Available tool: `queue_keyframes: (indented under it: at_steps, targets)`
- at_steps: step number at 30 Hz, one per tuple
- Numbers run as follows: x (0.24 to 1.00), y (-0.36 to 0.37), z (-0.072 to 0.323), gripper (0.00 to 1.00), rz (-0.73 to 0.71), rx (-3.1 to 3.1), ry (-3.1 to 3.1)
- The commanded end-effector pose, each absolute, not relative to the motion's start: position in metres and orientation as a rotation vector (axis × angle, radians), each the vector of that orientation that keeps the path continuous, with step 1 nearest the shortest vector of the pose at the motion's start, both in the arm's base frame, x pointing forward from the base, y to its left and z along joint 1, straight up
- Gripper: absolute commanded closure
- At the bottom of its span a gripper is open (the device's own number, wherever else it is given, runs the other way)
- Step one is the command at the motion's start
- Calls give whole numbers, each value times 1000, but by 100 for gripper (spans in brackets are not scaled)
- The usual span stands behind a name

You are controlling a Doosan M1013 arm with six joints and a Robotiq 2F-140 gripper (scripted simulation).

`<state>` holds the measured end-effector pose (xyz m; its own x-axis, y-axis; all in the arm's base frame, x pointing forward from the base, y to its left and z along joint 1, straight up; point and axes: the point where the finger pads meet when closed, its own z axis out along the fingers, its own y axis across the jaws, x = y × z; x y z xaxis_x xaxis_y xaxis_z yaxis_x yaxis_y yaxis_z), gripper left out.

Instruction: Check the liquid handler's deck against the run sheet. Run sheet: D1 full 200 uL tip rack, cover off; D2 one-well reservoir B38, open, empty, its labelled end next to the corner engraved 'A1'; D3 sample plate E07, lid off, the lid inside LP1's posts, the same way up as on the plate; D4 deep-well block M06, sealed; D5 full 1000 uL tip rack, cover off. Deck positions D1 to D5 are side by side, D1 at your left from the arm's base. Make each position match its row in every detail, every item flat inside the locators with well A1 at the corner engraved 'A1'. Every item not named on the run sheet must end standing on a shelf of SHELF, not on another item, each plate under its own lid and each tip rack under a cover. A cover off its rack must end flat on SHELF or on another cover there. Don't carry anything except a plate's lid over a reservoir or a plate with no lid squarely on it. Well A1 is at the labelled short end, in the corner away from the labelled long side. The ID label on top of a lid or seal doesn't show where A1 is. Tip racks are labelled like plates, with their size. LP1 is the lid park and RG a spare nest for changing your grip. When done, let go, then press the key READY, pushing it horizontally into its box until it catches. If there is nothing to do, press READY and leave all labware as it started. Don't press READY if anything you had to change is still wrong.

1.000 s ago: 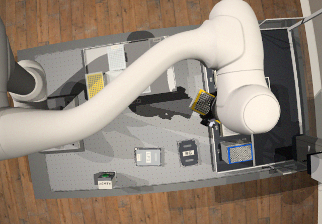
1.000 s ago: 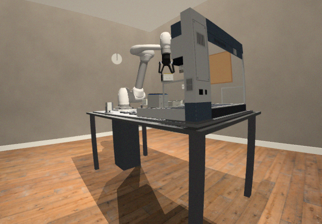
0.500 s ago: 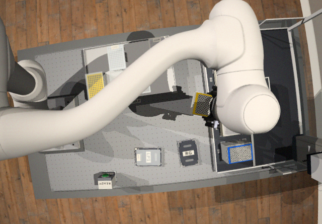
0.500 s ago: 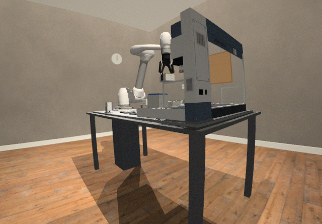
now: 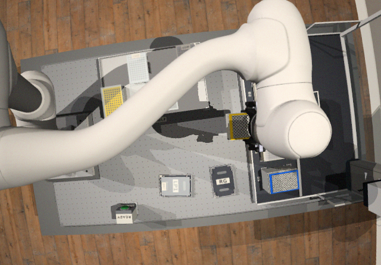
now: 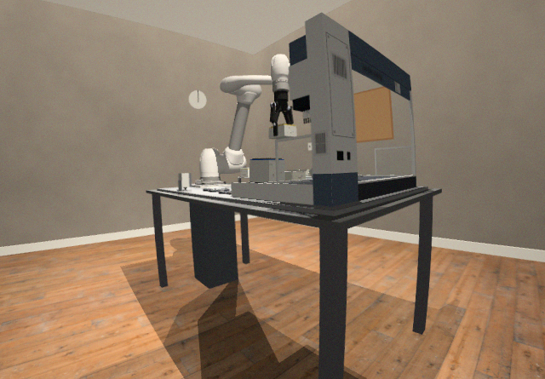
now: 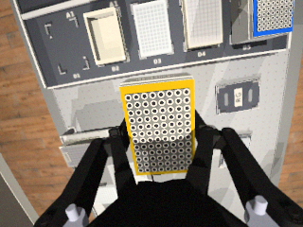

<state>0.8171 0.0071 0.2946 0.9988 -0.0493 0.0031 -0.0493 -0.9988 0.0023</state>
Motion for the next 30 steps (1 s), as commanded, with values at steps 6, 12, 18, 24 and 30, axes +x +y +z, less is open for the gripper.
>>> queue_keyframes:
  at_steps: [6,12,18,24,30]
  targets:
    - [817,7,296,90,7,3140,-5]
    - [817,22,296,90,7,3140,-1]
    - [818,42,296,90,7,3140,-1]
    - [818,72,296,90,7,3140,-1]
    - [818,94,296,90,7,3140,0]
